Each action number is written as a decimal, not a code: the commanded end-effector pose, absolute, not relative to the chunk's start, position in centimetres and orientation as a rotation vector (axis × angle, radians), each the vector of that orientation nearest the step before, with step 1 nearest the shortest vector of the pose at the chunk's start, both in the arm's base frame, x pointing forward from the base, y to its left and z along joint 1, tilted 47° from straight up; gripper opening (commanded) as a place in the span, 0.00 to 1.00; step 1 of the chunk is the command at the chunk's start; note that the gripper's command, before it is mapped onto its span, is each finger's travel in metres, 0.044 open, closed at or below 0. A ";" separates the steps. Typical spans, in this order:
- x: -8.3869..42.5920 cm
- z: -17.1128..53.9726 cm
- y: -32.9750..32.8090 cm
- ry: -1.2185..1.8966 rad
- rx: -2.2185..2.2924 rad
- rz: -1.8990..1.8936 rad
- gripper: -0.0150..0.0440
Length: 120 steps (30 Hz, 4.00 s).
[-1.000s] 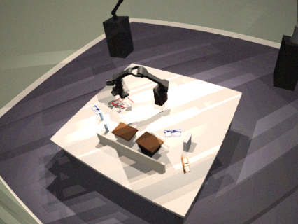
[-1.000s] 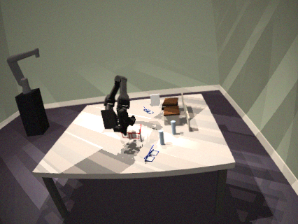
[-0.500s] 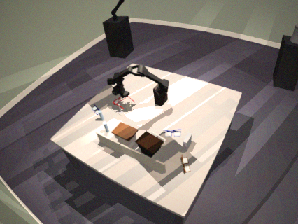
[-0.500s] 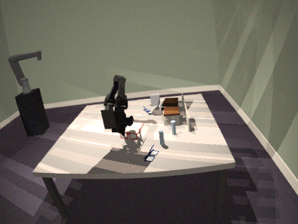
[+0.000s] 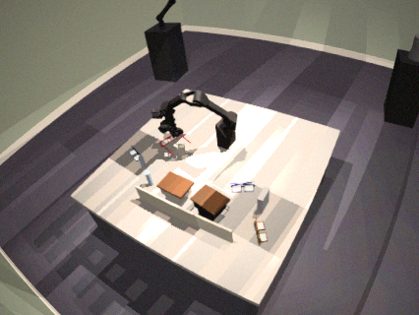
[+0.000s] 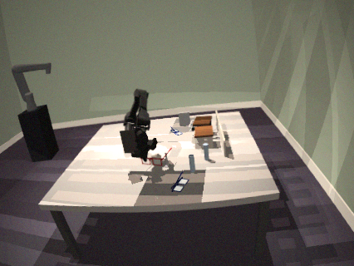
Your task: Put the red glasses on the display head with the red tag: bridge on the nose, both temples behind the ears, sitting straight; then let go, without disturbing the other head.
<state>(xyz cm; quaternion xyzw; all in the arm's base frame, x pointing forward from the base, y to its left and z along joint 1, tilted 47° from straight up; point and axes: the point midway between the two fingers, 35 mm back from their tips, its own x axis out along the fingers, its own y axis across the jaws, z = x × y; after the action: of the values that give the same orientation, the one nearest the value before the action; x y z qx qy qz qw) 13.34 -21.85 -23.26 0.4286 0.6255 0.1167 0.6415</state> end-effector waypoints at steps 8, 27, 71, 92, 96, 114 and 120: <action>13.5 -23.3 -21.9 1.431 0.967 0.271 0.25; 14.0 -23.0 -22.6 1.430 0.966 0.271 0.25; 21.2 -5.9 -26.7 1.551 1.083 -0.237 0.25; 25.1 3.3 -22.5 1.457 1.189 -0.589 0.25; 25.6 5.0 -21.4 1.425 1.215 -0.647 0.25; 26.2 11.4 -15.8 1.237 1.357 -0.865 0.25; 26.0 13.3 -13.8 1.164 1.416 -0.920 0.25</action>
<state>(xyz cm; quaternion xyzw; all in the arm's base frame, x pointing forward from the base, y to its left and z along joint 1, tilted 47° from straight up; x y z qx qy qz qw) 26.34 -14.85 12.27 0.5793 0.5029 -0.3704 0.5238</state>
